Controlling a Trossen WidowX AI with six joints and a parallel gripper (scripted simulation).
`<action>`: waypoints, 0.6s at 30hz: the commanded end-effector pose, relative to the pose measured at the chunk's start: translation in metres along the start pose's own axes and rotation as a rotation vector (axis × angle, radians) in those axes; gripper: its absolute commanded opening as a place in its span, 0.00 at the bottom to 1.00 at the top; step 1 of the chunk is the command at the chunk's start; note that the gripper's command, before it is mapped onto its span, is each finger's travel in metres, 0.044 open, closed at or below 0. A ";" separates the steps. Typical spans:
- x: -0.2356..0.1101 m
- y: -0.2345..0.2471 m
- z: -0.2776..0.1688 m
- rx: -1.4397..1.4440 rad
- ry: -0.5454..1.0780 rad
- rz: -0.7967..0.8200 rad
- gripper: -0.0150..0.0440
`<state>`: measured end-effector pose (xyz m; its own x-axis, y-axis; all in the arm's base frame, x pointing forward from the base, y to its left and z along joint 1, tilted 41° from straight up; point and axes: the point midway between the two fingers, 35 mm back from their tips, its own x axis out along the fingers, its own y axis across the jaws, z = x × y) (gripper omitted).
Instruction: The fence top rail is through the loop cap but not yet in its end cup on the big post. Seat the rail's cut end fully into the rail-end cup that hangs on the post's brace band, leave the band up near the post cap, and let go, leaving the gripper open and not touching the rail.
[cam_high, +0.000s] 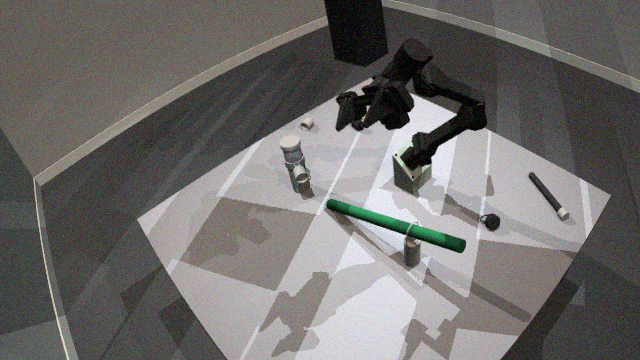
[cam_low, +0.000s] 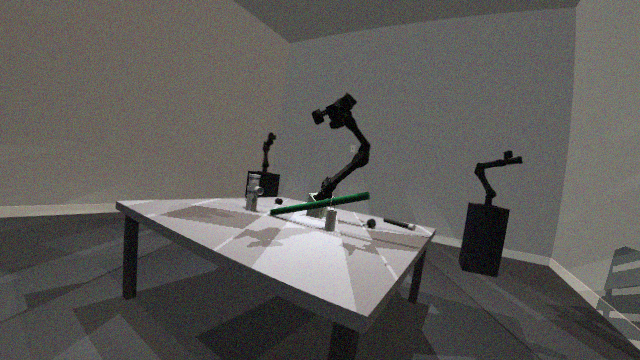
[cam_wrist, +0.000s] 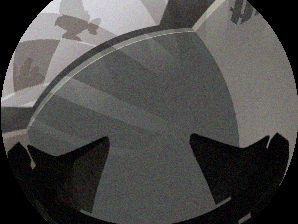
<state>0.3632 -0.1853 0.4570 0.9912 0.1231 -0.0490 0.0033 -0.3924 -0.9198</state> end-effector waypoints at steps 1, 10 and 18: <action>0.000 0.003 0.000 0.017 -0.001 0.007 0.98; -0.008 0.145 0.024 0.877 0.031 0.346 1.00; -0.049 0.255 0.085 1.743 0.218 0.698 1.00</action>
<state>0.3203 -0.2201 0.2244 0.8092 0.1676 -0.5631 -0.4017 0.8572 -0.3222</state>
